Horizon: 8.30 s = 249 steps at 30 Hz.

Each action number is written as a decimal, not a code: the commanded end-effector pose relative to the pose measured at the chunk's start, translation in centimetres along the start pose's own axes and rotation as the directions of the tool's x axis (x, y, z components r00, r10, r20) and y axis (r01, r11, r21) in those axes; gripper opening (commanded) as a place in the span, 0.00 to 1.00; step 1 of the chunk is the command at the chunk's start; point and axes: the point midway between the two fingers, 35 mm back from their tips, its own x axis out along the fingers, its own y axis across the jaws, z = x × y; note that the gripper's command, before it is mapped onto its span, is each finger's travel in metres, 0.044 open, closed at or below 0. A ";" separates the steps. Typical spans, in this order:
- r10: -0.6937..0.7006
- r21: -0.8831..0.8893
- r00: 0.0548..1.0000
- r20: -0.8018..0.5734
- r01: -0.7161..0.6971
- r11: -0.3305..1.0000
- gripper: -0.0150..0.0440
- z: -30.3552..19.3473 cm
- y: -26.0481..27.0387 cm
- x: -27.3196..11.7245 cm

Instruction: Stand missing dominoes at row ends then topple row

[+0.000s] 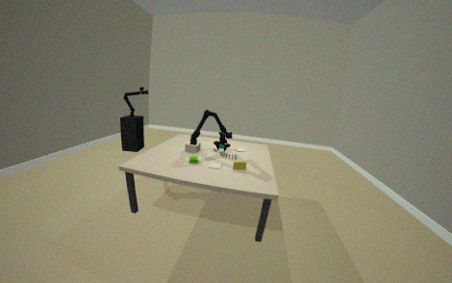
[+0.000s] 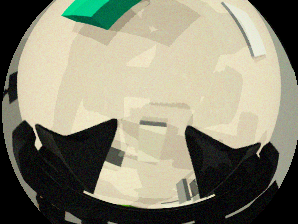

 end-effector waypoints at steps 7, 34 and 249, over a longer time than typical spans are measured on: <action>-0.001 -0.002 1.000 -0.004 0.000 1.000 0.44 -0.1 0.0 0.1; -0.002 0.065 1.000 -0.001 0.003 0.998 0.44 3.4 -2.3 -9.2; -0.045 0.189 0.988 0.150 0.016 0.982 1.00 11.1 -4.8 -8.7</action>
